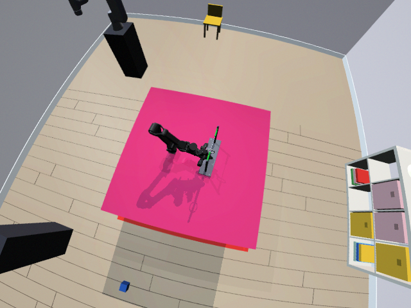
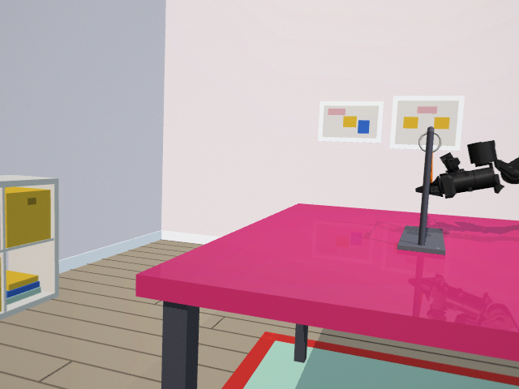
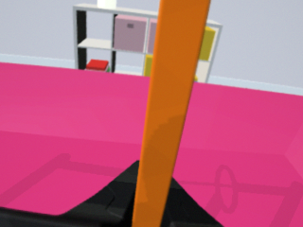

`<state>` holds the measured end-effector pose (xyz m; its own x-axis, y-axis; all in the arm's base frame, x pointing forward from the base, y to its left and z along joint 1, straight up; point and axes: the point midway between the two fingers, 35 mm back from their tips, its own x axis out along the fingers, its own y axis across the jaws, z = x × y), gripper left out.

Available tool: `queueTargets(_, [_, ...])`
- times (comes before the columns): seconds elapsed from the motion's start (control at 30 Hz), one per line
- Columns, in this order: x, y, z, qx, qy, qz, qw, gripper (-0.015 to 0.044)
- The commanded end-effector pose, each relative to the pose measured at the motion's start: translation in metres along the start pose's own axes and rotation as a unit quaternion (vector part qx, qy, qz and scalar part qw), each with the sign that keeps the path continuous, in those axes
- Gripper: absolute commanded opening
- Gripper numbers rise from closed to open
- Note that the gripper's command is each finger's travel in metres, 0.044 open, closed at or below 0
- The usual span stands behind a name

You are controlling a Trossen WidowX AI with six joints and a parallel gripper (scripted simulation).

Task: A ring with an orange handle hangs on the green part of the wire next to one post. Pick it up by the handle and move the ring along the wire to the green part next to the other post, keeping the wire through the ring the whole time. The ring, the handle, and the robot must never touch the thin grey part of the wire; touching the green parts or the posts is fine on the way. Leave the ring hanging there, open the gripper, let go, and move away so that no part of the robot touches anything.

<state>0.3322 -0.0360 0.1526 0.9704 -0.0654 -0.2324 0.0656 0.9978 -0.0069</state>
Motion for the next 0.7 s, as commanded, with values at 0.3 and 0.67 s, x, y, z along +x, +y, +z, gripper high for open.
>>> queueTargets(0.3, [-0.004, 0.013, 0.003, -0.005, 0.008, 0.004, 1.000, -0.0150])
queueTargets(0.67, [-0.004, 0.022, 0.003, -0.013, 0.008, 0.008, 1.000, -0.0150])
